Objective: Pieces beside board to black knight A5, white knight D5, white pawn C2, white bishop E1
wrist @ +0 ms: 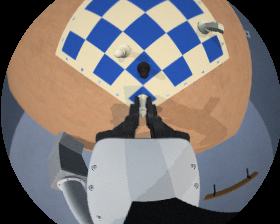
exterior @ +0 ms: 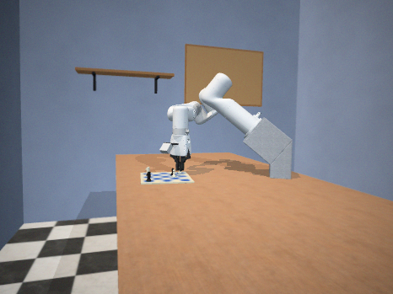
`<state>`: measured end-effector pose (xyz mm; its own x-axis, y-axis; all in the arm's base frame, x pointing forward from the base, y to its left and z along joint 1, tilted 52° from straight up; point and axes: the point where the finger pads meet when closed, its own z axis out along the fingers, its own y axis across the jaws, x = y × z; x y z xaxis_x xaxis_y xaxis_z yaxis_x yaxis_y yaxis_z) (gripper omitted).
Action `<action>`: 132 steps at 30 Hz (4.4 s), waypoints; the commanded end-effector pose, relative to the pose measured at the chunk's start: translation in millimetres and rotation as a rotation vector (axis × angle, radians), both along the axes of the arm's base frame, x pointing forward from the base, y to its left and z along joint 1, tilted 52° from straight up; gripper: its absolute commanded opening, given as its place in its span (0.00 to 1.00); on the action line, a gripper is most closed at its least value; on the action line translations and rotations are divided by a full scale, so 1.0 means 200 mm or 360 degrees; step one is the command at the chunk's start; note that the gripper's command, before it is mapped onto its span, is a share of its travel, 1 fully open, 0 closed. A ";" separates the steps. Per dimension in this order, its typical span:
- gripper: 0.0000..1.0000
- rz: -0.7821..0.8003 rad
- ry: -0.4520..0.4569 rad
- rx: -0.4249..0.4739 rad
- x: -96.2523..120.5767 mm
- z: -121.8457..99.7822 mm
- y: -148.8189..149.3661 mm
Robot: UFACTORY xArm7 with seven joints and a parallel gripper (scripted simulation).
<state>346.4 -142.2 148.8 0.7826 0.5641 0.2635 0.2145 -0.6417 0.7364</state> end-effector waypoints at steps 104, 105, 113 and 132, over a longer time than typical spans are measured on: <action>1.00 0.0003 -0.0001 -0.0001 -0.26 0.28 0.24; 1.00 0.0003 -0.0001 -0.0001 -0.26 0.28 0.24; 1.00 0.0003 -0.0001 -0.0001 -0.26 0.28 0.24; 1.00 0.0002 -0.0001 -0.0001 -0.29 0.31 0.26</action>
